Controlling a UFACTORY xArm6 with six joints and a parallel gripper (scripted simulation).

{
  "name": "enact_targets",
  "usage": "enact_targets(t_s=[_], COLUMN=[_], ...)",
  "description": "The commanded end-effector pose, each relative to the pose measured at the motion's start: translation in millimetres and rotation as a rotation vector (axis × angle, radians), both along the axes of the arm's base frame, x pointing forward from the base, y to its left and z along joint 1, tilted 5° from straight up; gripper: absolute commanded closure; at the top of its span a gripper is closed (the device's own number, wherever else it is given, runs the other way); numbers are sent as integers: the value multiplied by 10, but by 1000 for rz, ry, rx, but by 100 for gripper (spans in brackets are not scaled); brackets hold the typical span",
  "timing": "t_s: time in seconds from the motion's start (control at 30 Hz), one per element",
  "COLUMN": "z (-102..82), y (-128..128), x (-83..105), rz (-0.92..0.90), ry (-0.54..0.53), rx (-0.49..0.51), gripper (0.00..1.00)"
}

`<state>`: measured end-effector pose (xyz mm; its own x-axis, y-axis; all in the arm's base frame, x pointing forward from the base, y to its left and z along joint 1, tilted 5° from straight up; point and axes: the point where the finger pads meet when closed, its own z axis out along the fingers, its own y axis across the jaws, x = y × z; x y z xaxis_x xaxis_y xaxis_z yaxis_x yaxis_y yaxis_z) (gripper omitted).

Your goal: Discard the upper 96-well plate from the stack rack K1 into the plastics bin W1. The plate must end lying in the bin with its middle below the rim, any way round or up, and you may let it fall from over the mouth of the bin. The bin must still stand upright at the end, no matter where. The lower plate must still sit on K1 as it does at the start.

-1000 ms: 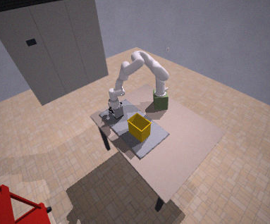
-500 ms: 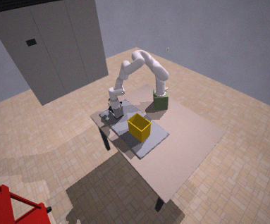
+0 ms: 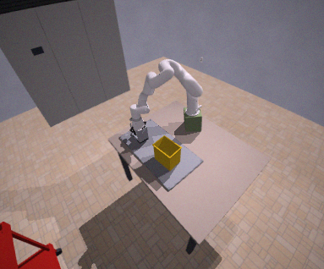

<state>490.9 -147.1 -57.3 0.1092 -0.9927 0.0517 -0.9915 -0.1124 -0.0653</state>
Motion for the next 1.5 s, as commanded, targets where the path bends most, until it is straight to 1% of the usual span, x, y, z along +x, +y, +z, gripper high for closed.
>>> enact_targets(t_s=[0.0, 0.33, 0.4, 0.9, 0.97, 1.47], z=[18, 167, 167, 417, 417, 666], y=[-4, 3, 3, 14, 14, 25], x=[15, 4, 4, -14, -14, -31], rz=[0, 0, 0, 0, 0, 0], ry=[-4, -4, -4, -4, -4, -4], rx=[-1, -1, -1, -1, -1, -1], gripper=[100, 100, 100, 100, 100, 100])
